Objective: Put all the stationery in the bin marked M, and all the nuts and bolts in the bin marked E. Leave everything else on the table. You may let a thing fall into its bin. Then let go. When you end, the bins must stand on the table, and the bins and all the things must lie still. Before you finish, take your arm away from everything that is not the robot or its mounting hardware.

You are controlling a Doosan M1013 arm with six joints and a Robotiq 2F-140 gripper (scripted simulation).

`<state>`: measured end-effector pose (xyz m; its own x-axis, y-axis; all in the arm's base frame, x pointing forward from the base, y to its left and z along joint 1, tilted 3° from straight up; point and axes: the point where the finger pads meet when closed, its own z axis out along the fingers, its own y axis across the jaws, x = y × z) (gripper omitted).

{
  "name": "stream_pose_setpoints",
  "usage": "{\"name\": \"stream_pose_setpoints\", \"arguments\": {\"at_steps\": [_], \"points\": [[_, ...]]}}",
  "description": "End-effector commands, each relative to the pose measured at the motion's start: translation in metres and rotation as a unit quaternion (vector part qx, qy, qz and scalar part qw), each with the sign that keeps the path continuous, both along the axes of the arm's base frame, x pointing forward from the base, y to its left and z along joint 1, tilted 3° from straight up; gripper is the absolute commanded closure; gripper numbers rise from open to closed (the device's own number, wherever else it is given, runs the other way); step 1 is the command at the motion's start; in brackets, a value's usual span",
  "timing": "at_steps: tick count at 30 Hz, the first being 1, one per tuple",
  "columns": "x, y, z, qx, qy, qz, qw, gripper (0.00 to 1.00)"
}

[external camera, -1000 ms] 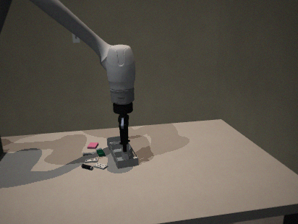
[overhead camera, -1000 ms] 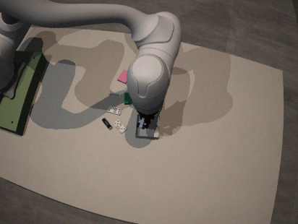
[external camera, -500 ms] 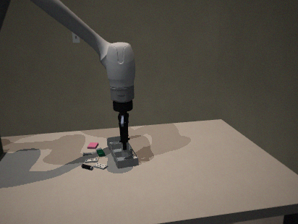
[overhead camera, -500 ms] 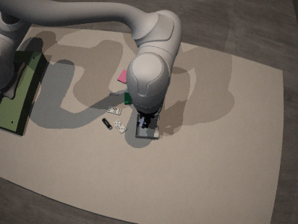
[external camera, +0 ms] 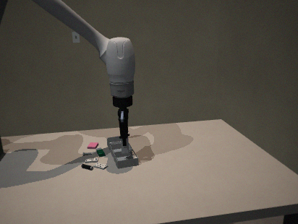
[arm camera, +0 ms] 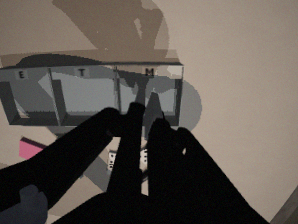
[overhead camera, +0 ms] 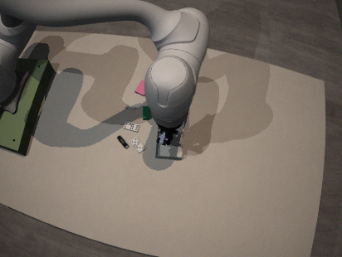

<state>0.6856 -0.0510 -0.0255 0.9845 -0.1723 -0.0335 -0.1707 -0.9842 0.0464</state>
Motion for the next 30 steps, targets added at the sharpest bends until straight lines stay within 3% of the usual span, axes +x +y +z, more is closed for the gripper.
{"name": "stream_pose_setpoints", "arguments": {"at_steps": [1,6,25,30], "points": [[0.0,0.0,0.009,0.0,0.0,0.0,1.0,0.95],[0.001,0.001,0.02,0.0,0.0,0.0,1.0,0.95],[-0.011,0.084,0.017,0.0,0.0,0.0,1.0,0.95],[-0.011,0.084,0.009,0.0,0.0,0.0,1.0,0.95]]}}
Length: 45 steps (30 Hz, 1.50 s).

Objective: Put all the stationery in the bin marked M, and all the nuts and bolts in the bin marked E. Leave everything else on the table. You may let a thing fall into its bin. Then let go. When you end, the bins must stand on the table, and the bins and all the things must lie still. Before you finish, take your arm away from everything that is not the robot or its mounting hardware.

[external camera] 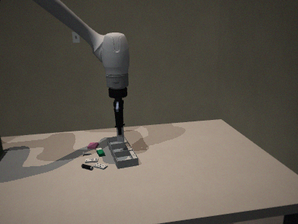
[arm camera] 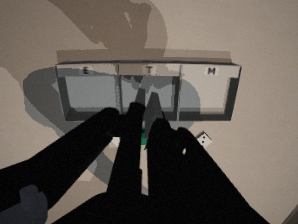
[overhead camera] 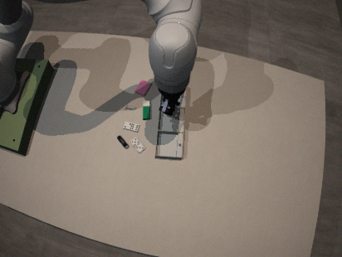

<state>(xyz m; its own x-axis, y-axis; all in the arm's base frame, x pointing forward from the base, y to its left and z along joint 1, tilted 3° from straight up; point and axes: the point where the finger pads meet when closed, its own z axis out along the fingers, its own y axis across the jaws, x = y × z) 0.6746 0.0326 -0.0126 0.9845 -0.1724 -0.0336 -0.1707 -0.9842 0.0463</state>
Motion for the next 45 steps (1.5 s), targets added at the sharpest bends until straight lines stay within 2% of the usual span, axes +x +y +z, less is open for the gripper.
{"name": "stream_pose_setpoints", "arguments": {"at_steps": [1,16,45], "points": [[0.0,0.0,-0.007,0.0,0.0,0.0,1.0,0.95],[-0.002,-0.001,-0.041,0.0,0.0,0.0,1.0,0.95],[-0.002,-0.001,-0.042,0.0,0.0,0.0,1.0,0.95]]}}
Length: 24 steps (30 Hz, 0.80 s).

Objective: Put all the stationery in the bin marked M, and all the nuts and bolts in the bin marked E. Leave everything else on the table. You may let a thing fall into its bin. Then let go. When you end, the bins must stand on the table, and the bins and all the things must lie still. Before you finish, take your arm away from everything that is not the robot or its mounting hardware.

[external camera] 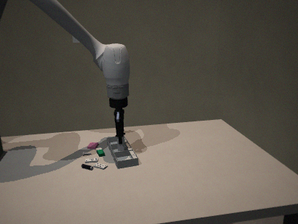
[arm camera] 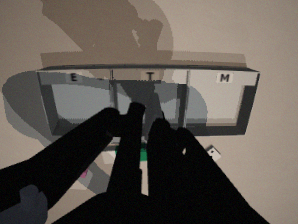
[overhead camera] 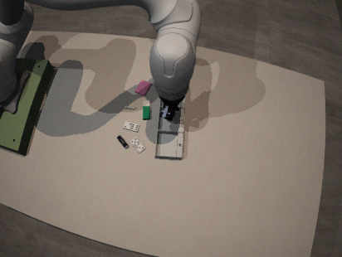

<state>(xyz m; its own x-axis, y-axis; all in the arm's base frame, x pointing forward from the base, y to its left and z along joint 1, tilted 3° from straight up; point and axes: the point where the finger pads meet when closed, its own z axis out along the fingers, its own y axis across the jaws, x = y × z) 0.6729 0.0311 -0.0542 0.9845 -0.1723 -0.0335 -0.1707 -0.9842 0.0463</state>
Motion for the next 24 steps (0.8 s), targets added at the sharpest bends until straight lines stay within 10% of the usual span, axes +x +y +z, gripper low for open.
{"name": "stream_pose_setpoints", "arguments": {"at_steps": [1,24], "points": [[0.0,0.0001,0.0001,0.0,0.0,0.0,1.0,0.95],[0.0004,0.0004,0.0095,0.0,0.0,0.0,1.0,0.95]]}}
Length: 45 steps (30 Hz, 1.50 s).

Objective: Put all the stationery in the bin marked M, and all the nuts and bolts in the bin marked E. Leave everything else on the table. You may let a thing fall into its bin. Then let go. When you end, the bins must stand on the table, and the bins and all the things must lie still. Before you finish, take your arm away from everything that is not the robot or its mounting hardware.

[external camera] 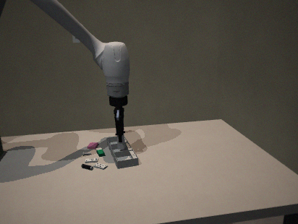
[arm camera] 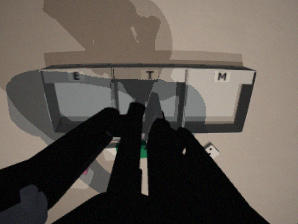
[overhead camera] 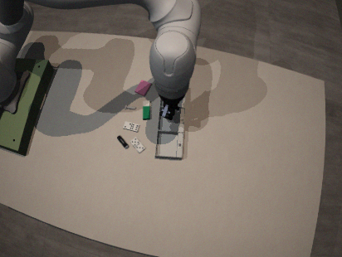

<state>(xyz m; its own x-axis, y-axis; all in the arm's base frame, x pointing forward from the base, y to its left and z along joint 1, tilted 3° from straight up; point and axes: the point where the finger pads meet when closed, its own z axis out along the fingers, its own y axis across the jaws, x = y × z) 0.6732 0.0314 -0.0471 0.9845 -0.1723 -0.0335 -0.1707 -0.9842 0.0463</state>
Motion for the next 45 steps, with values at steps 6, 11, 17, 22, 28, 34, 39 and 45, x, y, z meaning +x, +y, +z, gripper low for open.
{"name": "stream_pose_setpoints", "arguments": {"at_steps": [6,11,17,22,28,34,39,45], "points": [[0.0,0.0,0.01,0.0,0.0,0.0,1.0,0.95],[0.001,0.001,0.017,0.0,0.0,0.0,1.0,0.95],[0.001,0.001,0.028,0.0,0.0,0.0,1.0,0.95],[0.002,0.002,0.038,0.0,0.0,0.0,1.0,0.95],[-0.003,0.031,0.037,0.0,0.0,0.0,1.0,0.95],[-0.005,0.051,0.037,0.0,0.0,0.0,1.0,0.95],[-0.009,0.076,0.036,0.0,0.0,0.0,1.0,0.95],[-0.01,0.085,0.03,0.0,0.0,0.0,1.0,0.95]]}}
